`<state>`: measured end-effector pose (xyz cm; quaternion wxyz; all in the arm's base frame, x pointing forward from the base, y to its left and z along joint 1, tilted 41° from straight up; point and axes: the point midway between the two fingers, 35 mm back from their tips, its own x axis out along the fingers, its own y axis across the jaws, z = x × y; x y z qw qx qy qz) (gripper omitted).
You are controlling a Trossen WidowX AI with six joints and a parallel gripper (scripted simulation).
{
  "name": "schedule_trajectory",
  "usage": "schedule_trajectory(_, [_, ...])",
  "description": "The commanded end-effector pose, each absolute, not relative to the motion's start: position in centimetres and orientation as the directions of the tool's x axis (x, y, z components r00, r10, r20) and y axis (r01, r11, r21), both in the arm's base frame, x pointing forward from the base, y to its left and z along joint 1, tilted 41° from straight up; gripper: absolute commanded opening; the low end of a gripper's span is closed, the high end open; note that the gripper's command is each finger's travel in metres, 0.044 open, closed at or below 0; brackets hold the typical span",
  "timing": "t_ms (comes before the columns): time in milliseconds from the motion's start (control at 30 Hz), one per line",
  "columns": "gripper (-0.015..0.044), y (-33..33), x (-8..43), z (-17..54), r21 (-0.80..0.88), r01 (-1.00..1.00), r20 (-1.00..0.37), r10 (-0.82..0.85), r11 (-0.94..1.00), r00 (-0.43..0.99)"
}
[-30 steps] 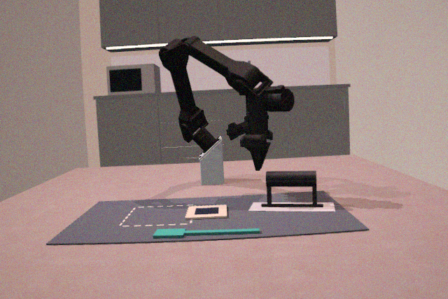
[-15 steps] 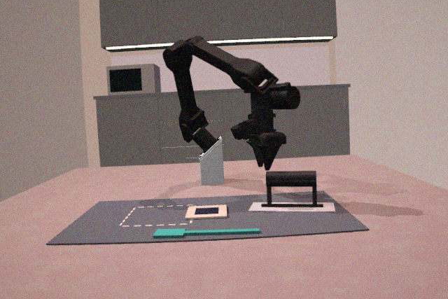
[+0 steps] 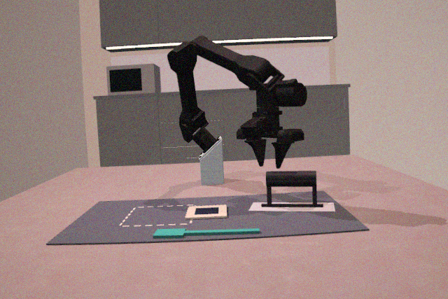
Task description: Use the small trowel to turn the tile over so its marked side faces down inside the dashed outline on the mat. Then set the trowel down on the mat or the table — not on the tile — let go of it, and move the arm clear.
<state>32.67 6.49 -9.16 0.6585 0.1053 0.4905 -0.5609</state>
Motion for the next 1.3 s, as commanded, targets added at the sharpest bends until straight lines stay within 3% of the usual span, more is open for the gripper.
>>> schedule_trajectory(0, [0.027,6.7,33.3,-9.1,-0.461,0.779,-0.765,-0.636,0.425,-0.106])
schedule_trajectory(667, [0.027,7.8,36.2,-9.4,-0.64,0.207,-0.767,-0.634,0.74,-0.103])
schedule_trajectory(1267, [0.027,8.6,38.5,-9.7,-0.551,-0.399,-0.769,-0.632,0.733,-0.101])
